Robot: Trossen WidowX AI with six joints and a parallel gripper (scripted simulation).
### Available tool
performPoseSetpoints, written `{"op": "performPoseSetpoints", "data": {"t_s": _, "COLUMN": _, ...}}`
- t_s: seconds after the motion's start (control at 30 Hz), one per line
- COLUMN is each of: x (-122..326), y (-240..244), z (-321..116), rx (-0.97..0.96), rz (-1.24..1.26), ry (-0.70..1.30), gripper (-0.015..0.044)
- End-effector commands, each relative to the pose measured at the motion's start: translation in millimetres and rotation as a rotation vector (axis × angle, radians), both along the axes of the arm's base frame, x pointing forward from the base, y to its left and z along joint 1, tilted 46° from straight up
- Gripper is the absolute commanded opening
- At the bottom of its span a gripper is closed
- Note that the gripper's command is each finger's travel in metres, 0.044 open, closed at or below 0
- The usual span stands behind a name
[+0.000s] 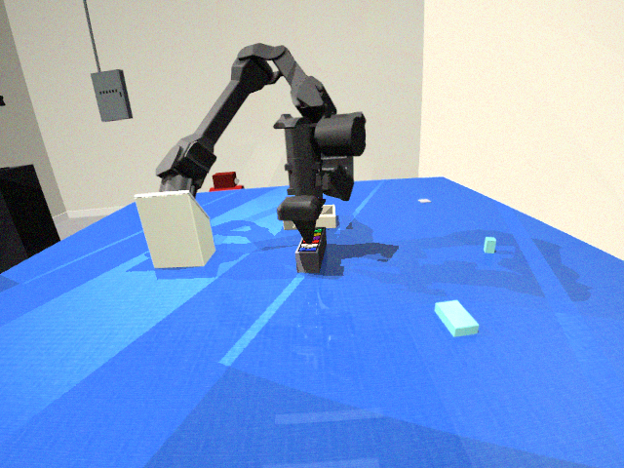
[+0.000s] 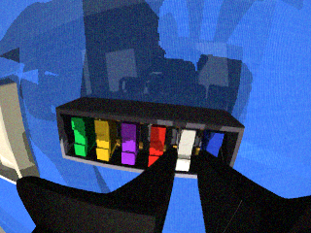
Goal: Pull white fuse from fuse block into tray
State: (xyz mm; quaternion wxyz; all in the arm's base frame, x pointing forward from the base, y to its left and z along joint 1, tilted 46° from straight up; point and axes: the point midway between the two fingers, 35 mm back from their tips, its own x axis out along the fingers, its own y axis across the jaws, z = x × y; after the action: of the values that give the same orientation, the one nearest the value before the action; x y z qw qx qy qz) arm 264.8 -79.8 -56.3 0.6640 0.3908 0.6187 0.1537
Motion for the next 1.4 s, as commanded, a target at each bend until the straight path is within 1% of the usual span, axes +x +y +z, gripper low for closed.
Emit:
{"op": "performPoseSetpoints", "data": {"t_s": 0.0, "x": -0.4, "y": 1.8, "z": -1.3, "rx": 0.006, "rz": -0.004, "ry": 0.002, "gripper": 0.0067}}
{"op": "performPoseSetpoints", "data": {"t_s": 0.7, "x": 1.5, "y": 8.9, "z": -8.3, "rx": 0.006, "rz": -0.004, "ry": 0.002, "gripper": 0.0067}}
{"op": "performPoseSetpoints", "data": {"t_s": 1.03, "x": 1.4, "y": 7.9, "z": -7.5, "rx": 0.002, "rz": 0.0, "ry": 0.002, "gripper": 0.0}}
{"op": "performPoseSetpoints", "data": {"t_s": 1.37, "x": 1.1, "y": 5.9, "z": -5.8, "rx": 0.002, "rz": 0.0, "ry": 0.002, "gripper": 0.0}}
